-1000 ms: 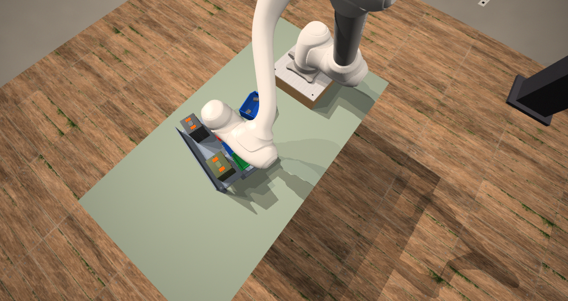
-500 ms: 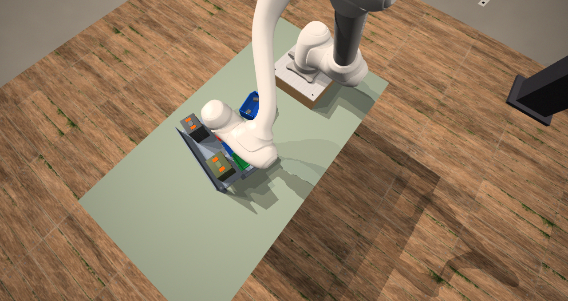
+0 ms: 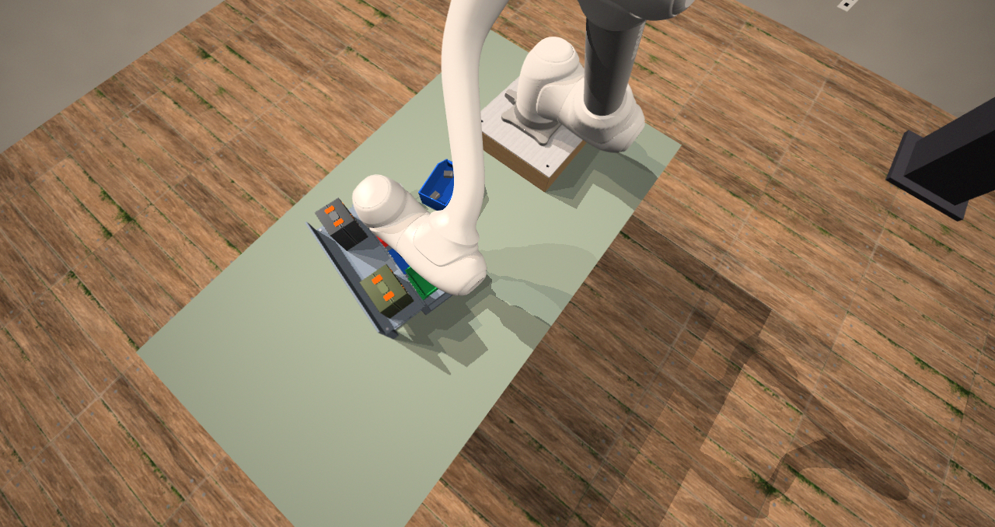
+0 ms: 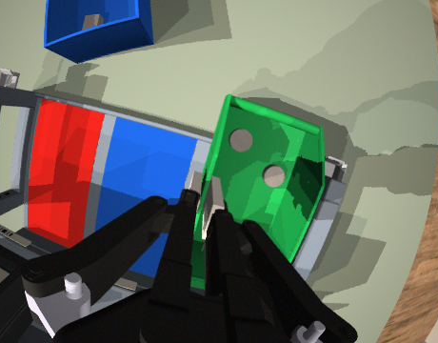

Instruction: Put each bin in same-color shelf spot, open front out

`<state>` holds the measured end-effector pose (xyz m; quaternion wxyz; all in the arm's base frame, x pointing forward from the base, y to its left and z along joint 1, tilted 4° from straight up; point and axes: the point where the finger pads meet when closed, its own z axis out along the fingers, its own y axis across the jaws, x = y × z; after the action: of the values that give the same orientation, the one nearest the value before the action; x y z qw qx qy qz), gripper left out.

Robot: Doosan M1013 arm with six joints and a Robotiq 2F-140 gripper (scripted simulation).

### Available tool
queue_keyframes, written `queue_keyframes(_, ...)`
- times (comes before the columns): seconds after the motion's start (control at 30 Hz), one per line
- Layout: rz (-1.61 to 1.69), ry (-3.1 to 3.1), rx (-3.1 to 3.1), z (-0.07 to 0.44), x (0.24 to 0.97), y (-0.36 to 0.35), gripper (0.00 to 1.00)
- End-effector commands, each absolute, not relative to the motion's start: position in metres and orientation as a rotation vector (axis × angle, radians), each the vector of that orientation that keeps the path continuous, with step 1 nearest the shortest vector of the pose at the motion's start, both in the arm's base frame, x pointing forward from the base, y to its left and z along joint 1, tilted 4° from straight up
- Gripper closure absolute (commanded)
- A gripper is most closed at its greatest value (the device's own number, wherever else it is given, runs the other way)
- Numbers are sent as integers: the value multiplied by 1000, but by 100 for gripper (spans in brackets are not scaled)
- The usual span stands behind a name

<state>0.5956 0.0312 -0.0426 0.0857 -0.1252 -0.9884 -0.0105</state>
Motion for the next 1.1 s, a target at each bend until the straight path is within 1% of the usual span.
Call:
queue_keyframes(0.0, -27, -2944, -378, -43, 592, 32, 85)
queue_keyframes(0.7, -27, -2944, -378, -33, 593, 32, 85)
queue_keyframes(1.07, -27, -2944, -378, -19, 594, 31, 85)
